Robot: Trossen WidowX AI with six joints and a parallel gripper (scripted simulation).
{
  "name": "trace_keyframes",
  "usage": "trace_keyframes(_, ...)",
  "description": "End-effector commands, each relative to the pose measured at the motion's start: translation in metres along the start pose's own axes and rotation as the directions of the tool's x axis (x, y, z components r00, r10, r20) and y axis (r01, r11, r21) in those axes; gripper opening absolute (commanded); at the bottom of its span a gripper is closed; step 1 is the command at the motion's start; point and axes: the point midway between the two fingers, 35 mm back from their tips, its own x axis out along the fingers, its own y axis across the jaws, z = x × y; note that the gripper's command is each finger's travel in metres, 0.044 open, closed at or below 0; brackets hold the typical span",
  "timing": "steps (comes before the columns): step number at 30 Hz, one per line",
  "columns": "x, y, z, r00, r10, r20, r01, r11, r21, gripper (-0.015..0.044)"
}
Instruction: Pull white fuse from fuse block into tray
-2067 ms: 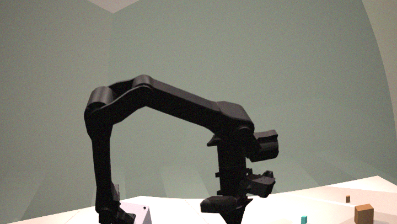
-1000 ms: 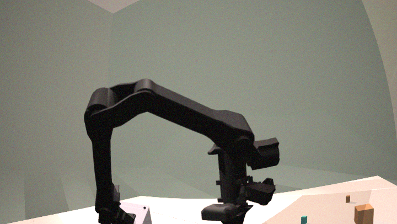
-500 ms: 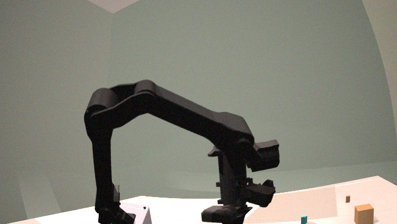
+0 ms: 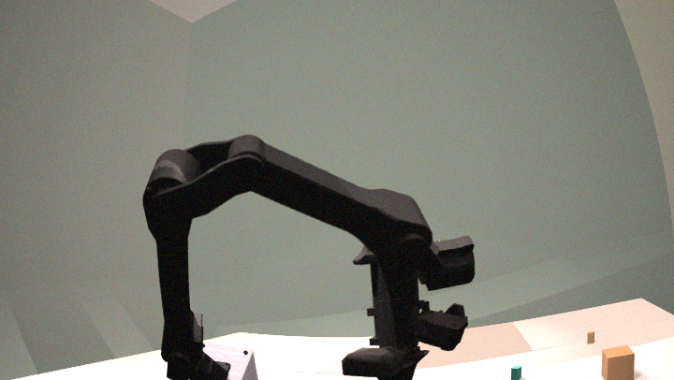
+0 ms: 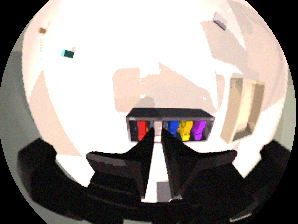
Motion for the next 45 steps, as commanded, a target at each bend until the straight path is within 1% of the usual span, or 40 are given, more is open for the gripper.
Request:
trace_keyframes(1,-0.004,0.001,0.000,1.000,0.001,0.002,-0.001,1.000,0.001,0.0000)
trace_keyframes(45,-0.025,0.001,0.001,1.000,0.001,0.004,-0.001,1.000,-0.001,0.0000)
